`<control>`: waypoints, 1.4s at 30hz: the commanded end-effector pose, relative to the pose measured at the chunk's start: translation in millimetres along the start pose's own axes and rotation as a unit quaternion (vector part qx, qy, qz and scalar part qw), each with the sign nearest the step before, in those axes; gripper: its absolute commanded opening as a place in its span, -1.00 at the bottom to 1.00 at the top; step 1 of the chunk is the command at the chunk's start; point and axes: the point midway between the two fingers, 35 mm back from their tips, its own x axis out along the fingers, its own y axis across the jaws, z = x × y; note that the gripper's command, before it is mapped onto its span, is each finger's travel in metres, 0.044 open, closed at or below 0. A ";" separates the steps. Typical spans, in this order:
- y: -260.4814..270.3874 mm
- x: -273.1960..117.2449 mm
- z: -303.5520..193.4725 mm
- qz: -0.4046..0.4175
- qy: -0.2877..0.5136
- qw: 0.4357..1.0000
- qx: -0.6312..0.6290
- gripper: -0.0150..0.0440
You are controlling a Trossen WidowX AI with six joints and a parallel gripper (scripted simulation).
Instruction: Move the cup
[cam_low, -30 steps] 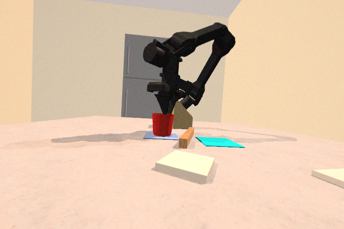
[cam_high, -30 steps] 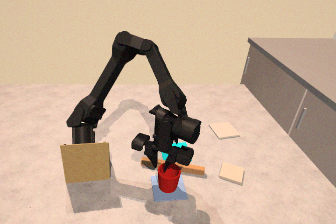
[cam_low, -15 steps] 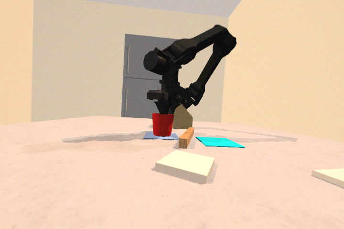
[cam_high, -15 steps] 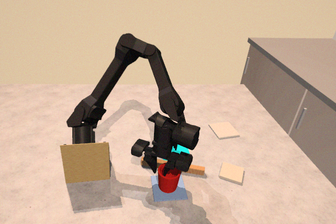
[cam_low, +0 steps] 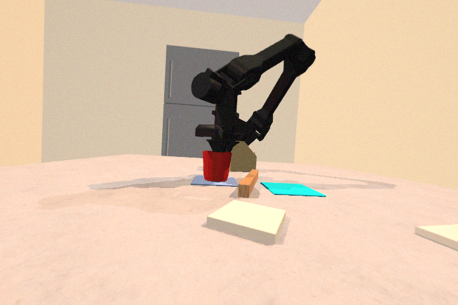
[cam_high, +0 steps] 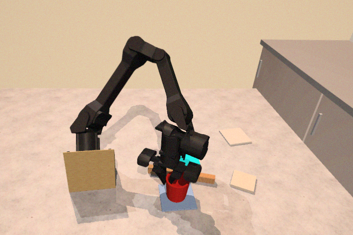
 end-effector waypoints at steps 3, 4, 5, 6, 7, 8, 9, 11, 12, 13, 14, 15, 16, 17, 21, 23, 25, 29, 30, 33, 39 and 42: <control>-0.1 -0.4 0.2 0.000 0.000 1.000 -0.001 -0.37; -0.1 -0.4 0.2 0.000 0.000 1.000 -0.001 -0.39; -0.1 -0.4 0.2 0.000 0.000 1.000 -0.001 -0.42; -0.1 -0.4 0.2 0.000 0.000 1.000 -0.001 -0.44; -0.1 -0.4 0.2 0.000 0.000 1.000 -0.001 -0.46; -0.1 -0.4 0.2 0.000 0.000 1.000 -0.001 -0.49; -0.1 -0.4 0.2 0.000 0.000 1.000 -0.001 -0.49; -0.2 -1.1 0.2 0.000 0.000 1.000 -0.001 -0.49; -0.4 -2.3 0.2 0.000 0.000 1.000 0.000 -0.49; -0.6 -4.1 0.1 0.000 0.000 1.000 0.000 -0.49; -0.8 -6.6 0.1 0.000 0.000 1.000 0.000 -0.49; -1.0 -9.8 0.0 -0.001 0.000 1.000 0.000 -0.49; -1.2 -13.4 0.0 -0.001 0.000 1.000 0.000 -0.49; -1.2 -17.1 -0.1 -0.001 0.000 1.000 0.001 -0.49; -0.3 -32.9 -0.4 -0.001 -0.001 1.000 0.002 -0.49; 0.6 -40.9 -0.6 -0.001 -0.001 1.000 0.002 -0.49; 1.5 -48.1 -0.7 -0.001 -0.002 1.000 0.003 -0.49; 2.0 -50.7 -0.7 -0.001 -0.002 1.000 0.003 -0.49; 1.9 -50.7 -0.6 -0.001 -0.002 1.000 0.003 -0.49; 1.9 -47.5 -0.7 0.000 -0.005 1.000 0.006 -0.49; 1.9 -47.5 -0.7 0.000 -0.005 1.000 0.006 -0.49; 1.9 -47.5 -0.7 0.000 -0.005 1.000 0.006 -0.49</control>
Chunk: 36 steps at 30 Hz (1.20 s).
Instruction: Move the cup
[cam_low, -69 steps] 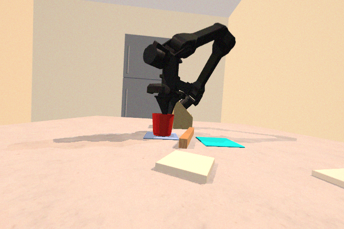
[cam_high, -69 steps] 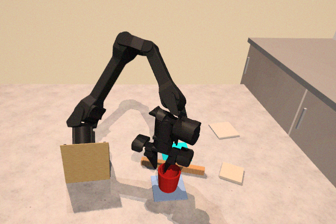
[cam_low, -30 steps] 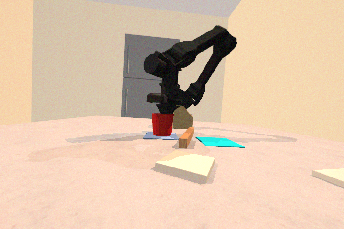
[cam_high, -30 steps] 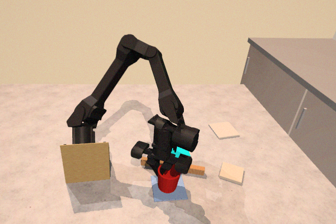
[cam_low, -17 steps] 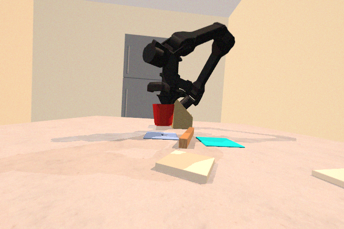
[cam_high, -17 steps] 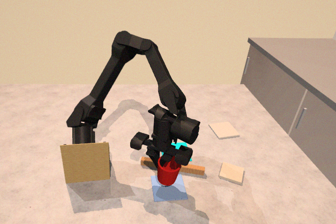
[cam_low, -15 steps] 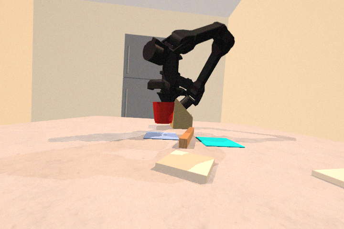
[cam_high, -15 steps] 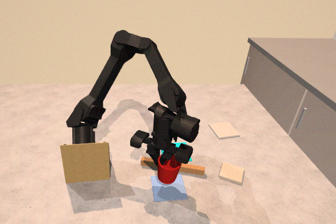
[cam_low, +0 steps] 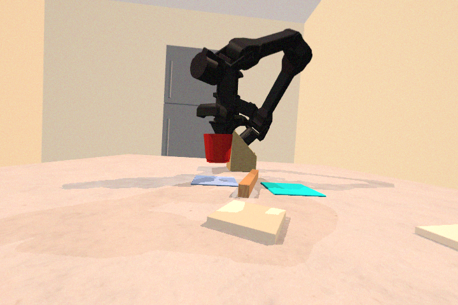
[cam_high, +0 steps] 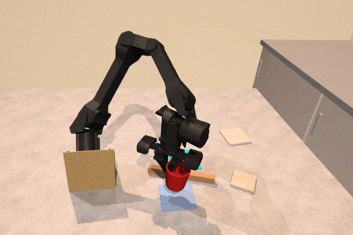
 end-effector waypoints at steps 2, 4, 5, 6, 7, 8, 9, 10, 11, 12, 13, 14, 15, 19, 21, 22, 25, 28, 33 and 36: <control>-0.2 0.2 -0.2 0.000 0.000 1.000 0.001 -0.49; -0.1 0.1 0.2 0.000 0.000 1.000 0.001 -0.49; 0.0 0.1 1.0 0.000 0.000 1.000 0.001 -0.49; 0.1 0.1 2.2 -0.001 0.000 1.000 0.001 -0.49; 0.4 0.0 3.7 -0.001 0.000 1.000 0.000 -0.49; 0.7 -0.1 5.7 -0.001 0.000 1.000 0.000 -0.49; 1.1 -0.1 7.9 -0.001 0.001 1.000 0.000 -0.49; 1.5 -0.1 10.3 -0.001 0.001 1.000 0.000 -0.49; 2.0 0.0 12.7 -0.001 0.001 1.000 -0.001 -0.49; 2.5 0.0 15.3 -0.001 0.001 1.000 -0.001 -0.49; 3.0 0.1 17.9 -0.001 0.001 1.000 -0.001 -0.49; 3.5 0.1 20.5 -0.001 0.001 1.000 -0.001 -0.49; 4.0 0.2 23.0 -0.001 0.001 1.000 -0.001 -0.49; 6.0 0.3 34.0 -0.001 0.002 1.000 -0.002 -0.49; 7.0 0.3 39.6 -0.001 0.002 1.000 -0.002 -0.49; 7.5 0.3 42.3 -0.001 0.002 1.000 -0.002 -0.49; 9.1 0.3 50.6 -0.001 0.002 1.000 -0.002 -0.49; 10.6 0.3 58.9 -0.001 0.001 1.000 -0.002 -0.49; 13.2 0.2 72.6 0.000 0.001 1.000 -0.003 -0.49; 14.8 0.2 80.8 0.000 0.001 1.000 -0.003 -0.49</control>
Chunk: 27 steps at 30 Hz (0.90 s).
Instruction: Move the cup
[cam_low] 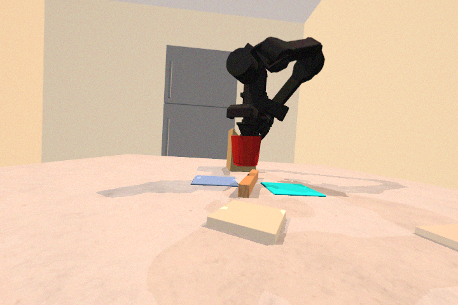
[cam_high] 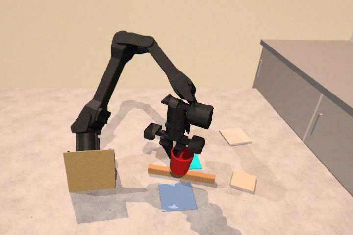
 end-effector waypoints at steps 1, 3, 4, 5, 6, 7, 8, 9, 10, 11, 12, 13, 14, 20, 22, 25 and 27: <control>1.6 -2.0 11.9 -0.003 -0.003 1.000 0.000 -0.49; 2.6 -2.1 17.3 -0.003 -0.003 1.000 0.000 -0.49; 3.2 -2.2 20.0 -0.003 -0.003 1.000 0.000 -0.49; 3.7 -2.2 22.8 -0.003 -0.004 1.000 0.000 -0.49; 4.2 -2.3 25.5 -0.003 -0.004 1.000 0.000 -0.49; 4.7 -2.4 28.2 -0.003 -0.004 1.000 0.000 -0.49; 5.2 -2.4 30.9 -0.003 -0.004 1.000 0.000 -0.49; 5.8 -2.5 33.6 -0.003 -0.004 1.000 0.000 -0.49; 6.3 -2.6 36.2 -0.003 -0.004 1.000 0.000 -0.49; 6.8 -2.7 38.9 -0.003 -0.004 1.000 0.000 -0.49; 7.4 -2.7 41.6 -0.003 -0.004 1.000 0.000 -0.49; 7.9 -2.8 44.2 -0.003 -0.004 1.000 0.000 -0.49; 8.5 -2.9 47.2 -0.003 -0.004 1.000 0.000 -0.49; 12.0 -3.8 65.0 -0.003 -0.005 1.000 0.000 -0.49; 13.1 -4.2 70.8 -0.003 -0.005 1.000 0.000 -0.49; 14.7 -5.0 79.6 -0.003 -0.005 1.000 0.000 -0.49; 15.8 -5.6 85.8 -0.002 -0.005 1.000 0.000 -0.49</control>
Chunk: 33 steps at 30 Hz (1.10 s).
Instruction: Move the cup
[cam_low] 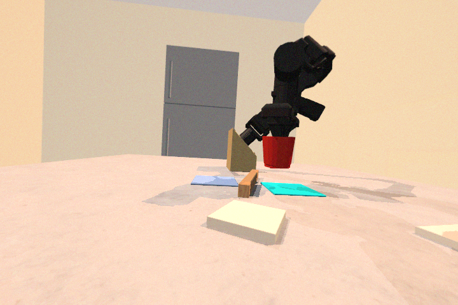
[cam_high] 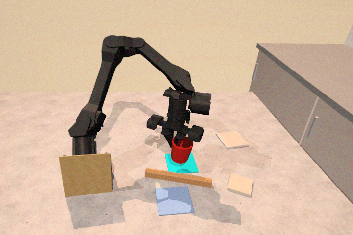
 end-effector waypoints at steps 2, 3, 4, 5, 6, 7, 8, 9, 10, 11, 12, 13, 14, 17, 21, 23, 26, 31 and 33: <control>2.3 -4.0 17.2 -0.003 -0.004 1.000 -0.001 -0.49; 2.9 -4.3 20.3 -0.003 -0.004 1.000 -0.001 -0.49; 3.5 -4.7 23.4 -0.003 -0.004 1.000 -0.001 -0.49; 4.1 -5.1 26.4 -0.003 -0.005 1.000 -0.001 -0.49; 4.7 -5.3 28.8 -0.003 -0.005 1.000 -0.001 -0.49; 5.0 -5.5 30.2 -0.003 -0.005 1.000 -0.001 -0.49; 5.0 -5.3 30.2 -0.003 -0.005 1.000 -0.001 -0.49; 5.0 -4.8 30.2 -0.003 -0.005 1.000 -0.001 -0.49; 4.9 -4.0 30.2 -0.003 -0.005 1.000 -0.001 -0.49; 4.9 -3.0 30.2 -0.003 -0.005 1.000 -0.001 -0.49; 4.8 -1.9 30.2 -0.003 -0.005 1.000 -0.001 -0.49; 4.8 -0.5 30.2 -0.003 -0.005 1.000 -0.001 -0.49; 4.7 1.0 30.2 -0.003 -0.005 1.000 -0.001 -0.49; 4.5 5.6 30.3 -0.003 -0.005 1.000 -0.001 -0.49; 4.3 11.6 30.5 -0.003 -0.005 1.000 -0.001 -0.49; 4.3 14.6 30.6 -0.003 -0.005 1.000 -0.001 -0.49; 4.2 19.2 30.8 -0.003 -0.005 1.000 -0.001 -0.49; 4.3 26.8 31.1 -0.003 -0.005 1.000 -0.001 -0.49; 4.4 29.9 31.2 -0.003 -0.005 1.000 -0.001 -0.49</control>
